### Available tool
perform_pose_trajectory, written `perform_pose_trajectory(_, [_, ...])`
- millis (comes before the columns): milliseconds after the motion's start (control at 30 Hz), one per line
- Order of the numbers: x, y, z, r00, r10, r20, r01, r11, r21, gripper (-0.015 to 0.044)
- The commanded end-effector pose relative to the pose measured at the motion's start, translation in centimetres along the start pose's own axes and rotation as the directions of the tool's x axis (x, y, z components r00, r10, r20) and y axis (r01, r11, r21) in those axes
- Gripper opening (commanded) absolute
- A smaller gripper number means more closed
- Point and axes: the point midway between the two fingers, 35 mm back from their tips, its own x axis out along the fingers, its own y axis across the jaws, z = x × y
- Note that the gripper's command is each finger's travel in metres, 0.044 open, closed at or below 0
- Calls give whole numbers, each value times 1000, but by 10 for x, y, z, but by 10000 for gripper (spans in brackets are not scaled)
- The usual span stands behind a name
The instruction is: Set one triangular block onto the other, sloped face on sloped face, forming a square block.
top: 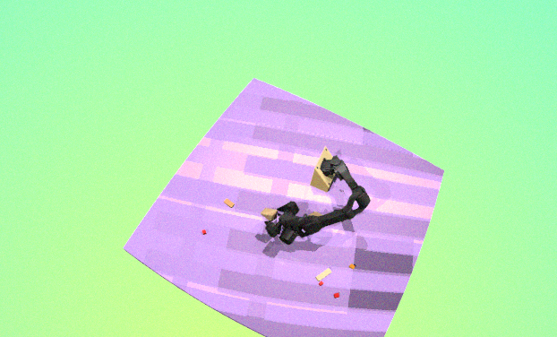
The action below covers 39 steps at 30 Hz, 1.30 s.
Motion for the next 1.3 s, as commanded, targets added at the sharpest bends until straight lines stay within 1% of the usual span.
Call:
perform_pose_trajectory(0, [9,3,-1,1000,7,-6,-7,1000,-1,440])
perform_pose_trajectory(167, [15,3,-2,1000,7,-6,-7,1000,-1,440])
perform_pose_trajectory(533, [15,3,-2,1000,7,-6,-7,1000,-1,151])
perform_pose_trajectory(733, [15,3,-2,1000,7,-6,-7,1000,-1,111])
perform_pose_trajectory(867, [14,3,-2,1000,7,-5,-7,1000,-1,6])
perform_pose_trajectory(1133, [12,3,-3,1000,7,-1,-7,1000,1,0])
perform_pose_trajectory(1267, [12,4,-7,998,9,69,-9,1000,3,0])
